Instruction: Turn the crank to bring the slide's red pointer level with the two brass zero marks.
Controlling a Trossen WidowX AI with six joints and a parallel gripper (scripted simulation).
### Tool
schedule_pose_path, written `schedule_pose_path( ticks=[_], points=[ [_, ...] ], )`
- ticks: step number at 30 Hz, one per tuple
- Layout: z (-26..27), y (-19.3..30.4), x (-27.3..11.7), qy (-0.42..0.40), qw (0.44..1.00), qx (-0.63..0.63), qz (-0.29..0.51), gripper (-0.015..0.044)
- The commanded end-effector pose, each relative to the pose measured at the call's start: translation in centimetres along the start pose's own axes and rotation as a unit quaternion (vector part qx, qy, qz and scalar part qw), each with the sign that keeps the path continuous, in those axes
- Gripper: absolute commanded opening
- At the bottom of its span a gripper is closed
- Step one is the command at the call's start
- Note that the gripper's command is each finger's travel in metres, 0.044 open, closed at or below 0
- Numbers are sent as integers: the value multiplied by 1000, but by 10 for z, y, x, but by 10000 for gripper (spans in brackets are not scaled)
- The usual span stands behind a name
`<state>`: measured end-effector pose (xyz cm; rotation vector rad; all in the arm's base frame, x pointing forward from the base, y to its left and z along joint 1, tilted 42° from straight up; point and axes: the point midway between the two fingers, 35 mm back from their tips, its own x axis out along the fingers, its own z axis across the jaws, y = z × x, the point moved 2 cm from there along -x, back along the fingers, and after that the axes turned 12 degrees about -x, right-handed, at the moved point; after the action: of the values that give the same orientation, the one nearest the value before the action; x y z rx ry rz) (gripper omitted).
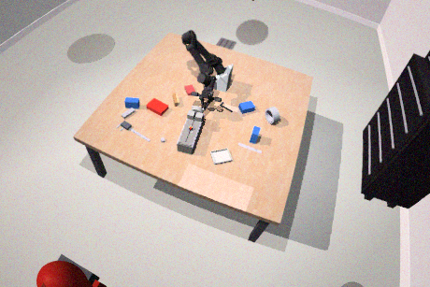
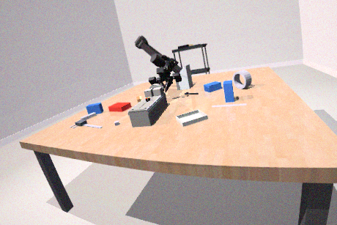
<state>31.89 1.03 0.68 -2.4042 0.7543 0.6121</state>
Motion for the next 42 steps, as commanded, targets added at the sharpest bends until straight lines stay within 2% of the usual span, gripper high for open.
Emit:
schedule_pose_path(
  ticks=[1, 27, 42],
  points=[
    [-1, -3, -4, 2, 1000, 1, -3, 0],
    [-2, -3, -3, 0, 1000, 0, -3, 0],
    [-2, -3, -3, 0, 1000, 0, -3, 394]
  ],
)
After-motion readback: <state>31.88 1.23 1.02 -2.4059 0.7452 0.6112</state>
